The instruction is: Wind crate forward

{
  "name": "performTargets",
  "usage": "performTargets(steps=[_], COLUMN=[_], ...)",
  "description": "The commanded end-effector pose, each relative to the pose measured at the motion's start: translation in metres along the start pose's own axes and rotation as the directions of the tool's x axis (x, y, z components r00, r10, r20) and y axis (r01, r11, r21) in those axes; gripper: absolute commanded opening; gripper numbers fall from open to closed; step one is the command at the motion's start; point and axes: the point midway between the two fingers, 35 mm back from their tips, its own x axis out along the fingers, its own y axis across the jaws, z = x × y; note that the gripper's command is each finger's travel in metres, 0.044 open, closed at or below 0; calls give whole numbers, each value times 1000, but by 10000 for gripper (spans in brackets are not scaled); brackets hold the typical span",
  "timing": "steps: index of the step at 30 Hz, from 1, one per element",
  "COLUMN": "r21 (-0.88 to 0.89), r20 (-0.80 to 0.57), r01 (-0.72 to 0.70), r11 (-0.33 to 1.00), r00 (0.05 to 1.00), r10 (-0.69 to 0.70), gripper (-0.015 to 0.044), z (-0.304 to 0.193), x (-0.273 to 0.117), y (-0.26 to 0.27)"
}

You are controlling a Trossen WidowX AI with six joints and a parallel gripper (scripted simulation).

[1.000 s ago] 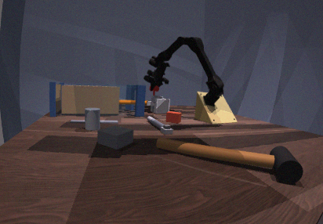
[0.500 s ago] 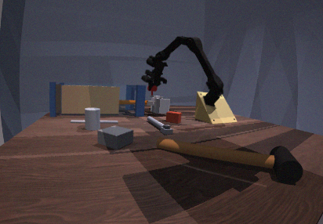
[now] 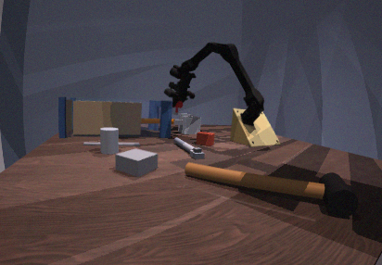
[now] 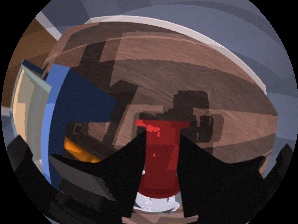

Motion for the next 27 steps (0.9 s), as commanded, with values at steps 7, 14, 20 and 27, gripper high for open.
performTargets(steps=[7,14,20,27], r21=[-18,-18,-18,-18], r20=[-17,-18,-19,-19], r01=[-34,-35,-36,-36], r11=[999,999,999,999], r00=[999,999,999,999], r10=[34,35,35,36], gripper=[0,0,0,0], z=[-10,-15,-20,-26], x=[-2,-5,-7,-10], y=[33,43,51,58])
